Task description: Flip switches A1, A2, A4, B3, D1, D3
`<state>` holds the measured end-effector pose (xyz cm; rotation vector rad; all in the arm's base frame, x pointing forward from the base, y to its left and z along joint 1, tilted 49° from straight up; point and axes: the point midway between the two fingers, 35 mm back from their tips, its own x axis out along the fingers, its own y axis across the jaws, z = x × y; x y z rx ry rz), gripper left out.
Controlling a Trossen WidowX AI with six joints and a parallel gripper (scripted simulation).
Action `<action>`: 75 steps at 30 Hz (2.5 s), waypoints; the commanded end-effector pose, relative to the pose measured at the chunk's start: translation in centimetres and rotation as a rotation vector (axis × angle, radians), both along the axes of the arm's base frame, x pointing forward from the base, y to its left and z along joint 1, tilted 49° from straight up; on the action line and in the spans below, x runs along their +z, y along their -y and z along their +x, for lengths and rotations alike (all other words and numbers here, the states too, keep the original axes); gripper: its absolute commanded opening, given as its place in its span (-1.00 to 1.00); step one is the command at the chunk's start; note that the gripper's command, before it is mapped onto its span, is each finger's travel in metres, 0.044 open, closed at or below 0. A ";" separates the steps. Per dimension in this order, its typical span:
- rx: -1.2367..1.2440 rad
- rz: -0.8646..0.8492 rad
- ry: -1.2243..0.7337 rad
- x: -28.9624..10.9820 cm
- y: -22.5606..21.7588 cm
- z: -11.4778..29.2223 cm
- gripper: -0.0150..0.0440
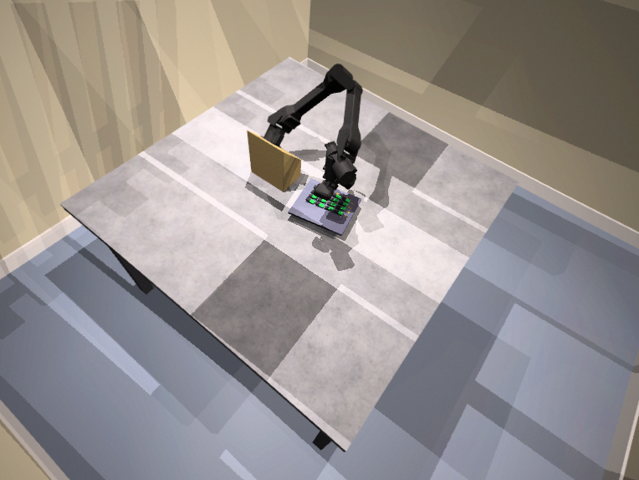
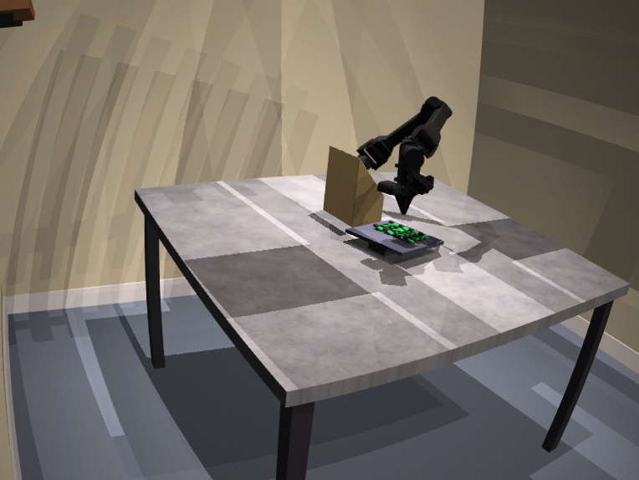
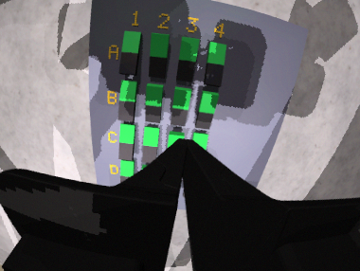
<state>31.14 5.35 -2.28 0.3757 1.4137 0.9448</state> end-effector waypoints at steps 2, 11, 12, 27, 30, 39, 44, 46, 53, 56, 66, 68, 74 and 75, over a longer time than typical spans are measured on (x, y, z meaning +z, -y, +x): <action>0.014 -0.001 -0.005 0.7 0.5 -0.1 -0.49; 0.014 -0.001 -0.010 2.5 0.4 -8.4 -0.49; 0.014 -0.001 -0.010 2.6 0.3 -8.9 -0.49; -0.005 0.010 0.005 -0.3 -2.9 -9.8 -0.49; -0.005 0.010 0.005 -0.4 -3.1 -9.9 -0.49; -0.005 0.010 0.005 -1.2 -4.0 -10.0 -0.49; -0.005 0.010 0.005 -1.3 -4.1 -10.0 -0.49; -0.005 0.010 0.005 -1.3 -4.1 -10.0 -0.49; -0.005 0.010 0.005 -1.3 -4.1 -10.0 -0.49; -0.005 0.010 0.005 -1.3 -4.1 -10.0 -0.49; -0.005 0.010 0.005 -1.3 -4.2 -10.1 -0.49; -0.005 0.010 0.005 -1.4 -4.2 -10.1 -0.49; -0.005 0.010 0.005 -1.4 -4.2 -10.1 -0.49; -0.005 0.010 0.005 -1.4 -4.2 -10.1 -0.49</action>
